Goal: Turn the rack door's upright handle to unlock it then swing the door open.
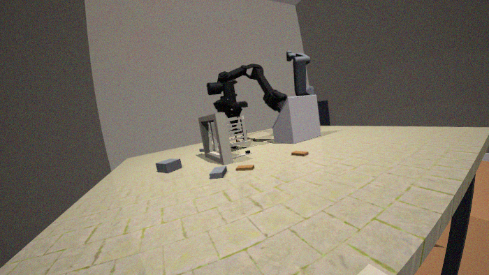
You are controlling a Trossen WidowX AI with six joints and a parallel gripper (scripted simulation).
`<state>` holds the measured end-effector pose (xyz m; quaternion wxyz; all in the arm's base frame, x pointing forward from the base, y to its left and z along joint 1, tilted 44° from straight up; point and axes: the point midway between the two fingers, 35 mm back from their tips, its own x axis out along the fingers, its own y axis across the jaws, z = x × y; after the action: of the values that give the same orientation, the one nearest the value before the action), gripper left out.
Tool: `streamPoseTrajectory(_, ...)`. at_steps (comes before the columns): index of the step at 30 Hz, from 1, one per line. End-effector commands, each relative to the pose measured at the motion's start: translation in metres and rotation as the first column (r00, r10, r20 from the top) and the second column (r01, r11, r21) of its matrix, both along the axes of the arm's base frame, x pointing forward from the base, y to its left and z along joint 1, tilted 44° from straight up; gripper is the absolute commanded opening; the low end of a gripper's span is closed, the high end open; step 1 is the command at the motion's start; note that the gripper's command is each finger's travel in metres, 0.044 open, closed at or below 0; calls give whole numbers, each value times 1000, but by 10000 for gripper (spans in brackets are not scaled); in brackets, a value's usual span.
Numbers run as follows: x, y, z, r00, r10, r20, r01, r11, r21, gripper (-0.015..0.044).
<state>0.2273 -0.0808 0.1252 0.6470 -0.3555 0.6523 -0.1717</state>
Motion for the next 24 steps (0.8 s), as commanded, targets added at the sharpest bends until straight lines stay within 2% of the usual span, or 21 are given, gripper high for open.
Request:
streamPoseTrajectory(1, 0, 0, 0, 1000, 5, -3, -5, 1000, -2, 249)
streamPoseTrajectory(3, 0, 0, 0, 1000, 5, -3, -5, 1000, -2, 284)
streamPoseTrajectory(24, 0, 21, 20, 1000, 5, -3, -5, 1000, 5, 284)
